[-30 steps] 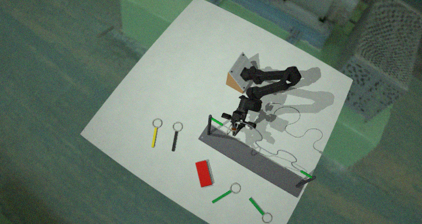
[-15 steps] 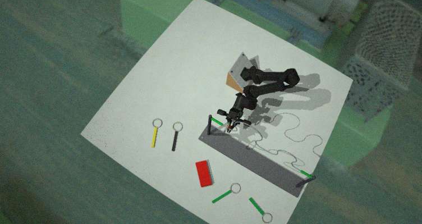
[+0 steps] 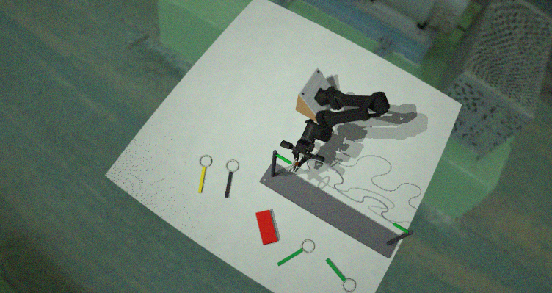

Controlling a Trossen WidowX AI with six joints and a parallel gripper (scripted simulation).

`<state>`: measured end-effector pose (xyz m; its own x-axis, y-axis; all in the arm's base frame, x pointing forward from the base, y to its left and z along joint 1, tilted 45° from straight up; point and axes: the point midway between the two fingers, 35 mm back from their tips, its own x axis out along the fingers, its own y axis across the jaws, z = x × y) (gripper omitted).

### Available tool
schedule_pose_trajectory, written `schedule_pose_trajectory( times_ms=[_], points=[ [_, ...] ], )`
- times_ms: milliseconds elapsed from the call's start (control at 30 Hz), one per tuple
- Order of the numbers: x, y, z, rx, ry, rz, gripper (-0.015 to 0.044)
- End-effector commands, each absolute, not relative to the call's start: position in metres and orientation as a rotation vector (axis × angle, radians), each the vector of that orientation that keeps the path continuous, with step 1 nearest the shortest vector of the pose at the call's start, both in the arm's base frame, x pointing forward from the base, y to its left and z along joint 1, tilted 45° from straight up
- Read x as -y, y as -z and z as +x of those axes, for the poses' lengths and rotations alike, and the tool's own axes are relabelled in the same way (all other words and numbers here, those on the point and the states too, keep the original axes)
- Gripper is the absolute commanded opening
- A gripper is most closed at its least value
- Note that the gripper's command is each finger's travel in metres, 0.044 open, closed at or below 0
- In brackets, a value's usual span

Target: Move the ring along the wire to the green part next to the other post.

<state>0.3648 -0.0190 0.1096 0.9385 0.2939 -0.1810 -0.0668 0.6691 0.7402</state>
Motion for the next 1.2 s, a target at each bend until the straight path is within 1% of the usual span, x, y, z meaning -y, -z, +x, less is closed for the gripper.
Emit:
schedule_pose_trajectory(
  times_ms=[0,700,1167],
  points=[
    [0.023,-0.107,0.364,-0.295,-0.206,0.810,-0.0150],
    [0.038,-0.092,0.363,-0.294,-0.205,0.810,-0.0150],
    [0.025,-0.079,0.364,-0.293,-0.205,0.810,-0.0150]
  ],
)
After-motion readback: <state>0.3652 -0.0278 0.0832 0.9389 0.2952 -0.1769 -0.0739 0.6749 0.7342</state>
